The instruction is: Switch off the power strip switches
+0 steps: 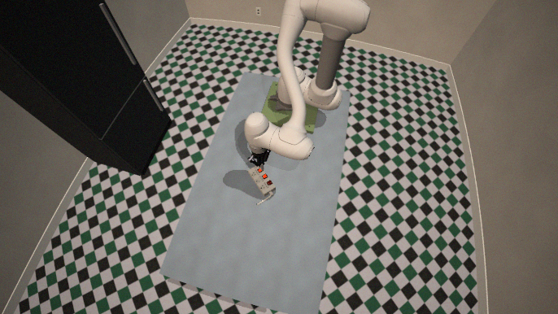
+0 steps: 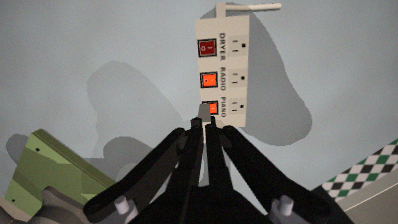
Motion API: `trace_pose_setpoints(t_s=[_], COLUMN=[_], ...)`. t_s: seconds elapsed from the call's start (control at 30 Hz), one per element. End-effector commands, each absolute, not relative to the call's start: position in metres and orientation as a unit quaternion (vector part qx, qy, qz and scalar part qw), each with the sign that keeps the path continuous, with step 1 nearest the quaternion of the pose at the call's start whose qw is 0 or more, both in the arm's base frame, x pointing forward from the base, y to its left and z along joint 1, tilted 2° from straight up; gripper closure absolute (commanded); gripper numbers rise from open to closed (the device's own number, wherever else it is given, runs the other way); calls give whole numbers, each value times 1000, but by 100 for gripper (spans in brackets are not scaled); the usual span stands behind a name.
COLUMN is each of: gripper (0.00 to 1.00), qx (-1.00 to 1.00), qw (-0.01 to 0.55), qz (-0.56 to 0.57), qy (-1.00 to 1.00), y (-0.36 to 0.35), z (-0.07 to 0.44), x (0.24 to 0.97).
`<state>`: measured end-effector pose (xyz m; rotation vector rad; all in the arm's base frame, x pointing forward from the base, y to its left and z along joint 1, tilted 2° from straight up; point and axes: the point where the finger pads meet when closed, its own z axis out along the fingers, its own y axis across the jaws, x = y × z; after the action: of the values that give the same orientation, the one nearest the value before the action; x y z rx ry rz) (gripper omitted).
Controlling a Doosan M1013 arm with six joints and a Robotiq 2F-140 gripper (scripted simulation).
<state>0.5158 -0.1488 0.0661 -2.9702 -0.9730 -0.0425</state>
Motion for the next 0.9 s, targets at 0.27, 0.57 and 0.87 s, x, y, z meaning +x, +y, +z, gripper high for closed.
trace_pose_setpoints(t_s=[0.27, 0.57, 0.87], gripper=[100, 100, 100], qx=[-950, -950, -950], qw=[8, 8, 8], qz=[-14, -14, -14], qy=[-311, -311, -311], y=[-149, -149, -149], z=[61, 61, 61], x=[516, 516, 516])
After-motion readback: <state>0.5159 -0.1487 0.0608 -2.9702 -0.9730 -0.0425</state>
